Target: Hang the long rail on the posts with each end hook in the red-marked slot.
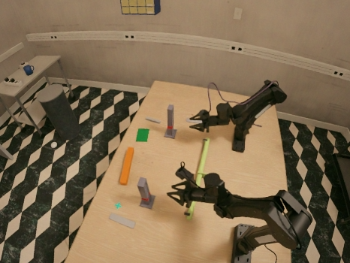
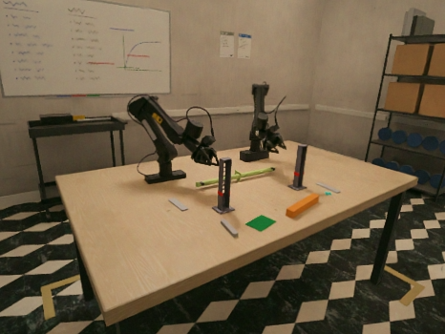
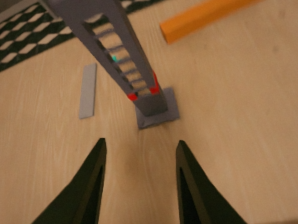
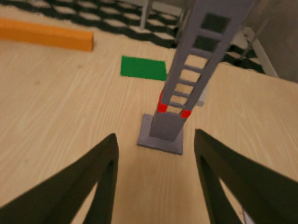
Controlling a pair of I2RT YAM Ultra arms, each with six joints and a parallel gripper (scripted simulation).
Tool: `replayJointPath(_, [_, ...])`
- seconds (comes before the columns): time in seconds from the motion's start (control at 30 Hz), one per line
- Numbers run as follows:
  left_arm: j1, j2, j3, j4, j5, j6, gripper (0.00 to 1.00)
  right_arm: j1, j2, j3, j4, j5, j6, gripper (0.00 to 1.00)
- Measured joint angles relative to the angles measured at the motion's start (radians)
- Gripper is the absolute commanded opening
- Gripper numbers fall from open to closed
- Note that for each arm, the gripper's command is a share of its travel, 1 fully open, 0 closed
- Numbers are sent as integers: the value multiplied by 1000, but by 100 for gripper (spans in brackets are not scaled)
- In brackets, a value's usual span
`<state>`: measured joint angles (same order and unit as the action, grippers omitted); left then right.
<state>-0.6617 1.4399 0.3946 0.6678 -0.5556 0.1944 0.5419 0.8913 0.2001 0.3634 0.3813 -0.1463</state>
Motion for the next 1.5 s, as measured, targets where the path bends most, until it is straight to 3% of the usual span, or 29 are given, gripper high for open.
replayJointPath(1.03, [-169,-12,142,-878,167,614,48,477,243,339,-839,44,-451,48])
replayJointPath(1.23, [-189,-3,146,-941,177,631,48,512,293,340,-954,55,-452,48])
replayJointPath(1.5, [-190,13,162,-954,180,638,48,522,300,339,-979,60,-446,48])
